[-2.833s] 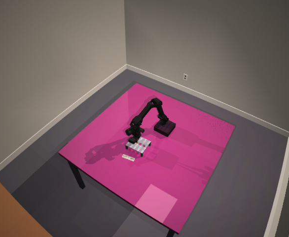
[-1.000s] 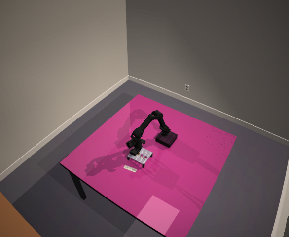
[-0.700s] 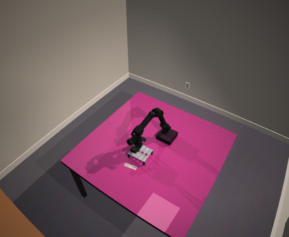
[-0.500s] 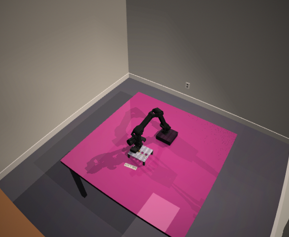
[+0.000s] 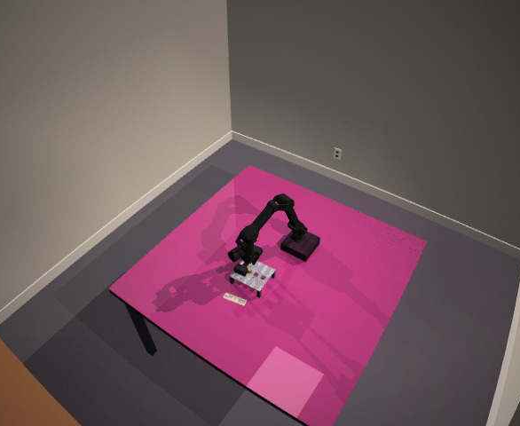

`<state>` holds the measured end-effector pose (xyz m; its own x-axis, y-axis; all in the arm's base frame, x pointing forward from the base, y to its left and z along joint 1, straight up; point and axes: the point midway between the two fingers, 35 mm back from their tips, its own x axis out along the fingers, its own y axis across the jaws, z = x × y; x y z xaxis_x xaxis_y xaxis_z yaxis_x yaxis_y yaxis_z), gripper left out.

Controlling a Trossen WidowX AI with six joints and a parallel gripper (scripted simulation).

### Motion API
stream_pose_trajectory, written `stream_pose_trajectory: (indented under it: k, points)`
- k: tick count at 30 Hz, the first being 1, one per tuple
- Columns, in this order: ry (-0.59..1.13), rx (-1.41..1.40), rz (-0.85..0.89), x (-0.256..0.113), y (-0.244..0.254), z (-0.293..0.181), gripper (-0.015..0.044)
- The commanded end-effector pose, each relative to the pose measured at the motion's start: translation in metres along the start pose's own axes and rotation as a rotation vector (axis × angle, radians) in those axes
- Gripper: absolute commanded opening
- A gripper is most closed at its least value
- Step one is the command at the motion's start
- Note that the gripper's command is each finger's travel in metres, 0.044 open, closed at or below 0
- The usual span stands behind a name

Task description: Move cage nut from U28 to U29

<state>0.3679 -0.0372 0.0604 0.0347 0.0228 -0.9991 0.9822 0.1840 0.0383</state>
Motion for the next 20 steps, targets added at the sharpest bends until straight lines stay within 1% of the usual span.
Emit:
stream_pose_trajectory:
  k: [1,3,5,20]
  points:
    - [0.000,0.000,0.000,-0.011,0.001,0.000,0.0440]
    - [0.000,0.000,0.000,-0.039,0.001,-0.001,0.0440]
    - [0.000,0.000,0.000,-0.050,0.000,-0.001,0.0440]
    - [0.000,0.000,0.000,-0.050,0.000,-0.001,0.0440]
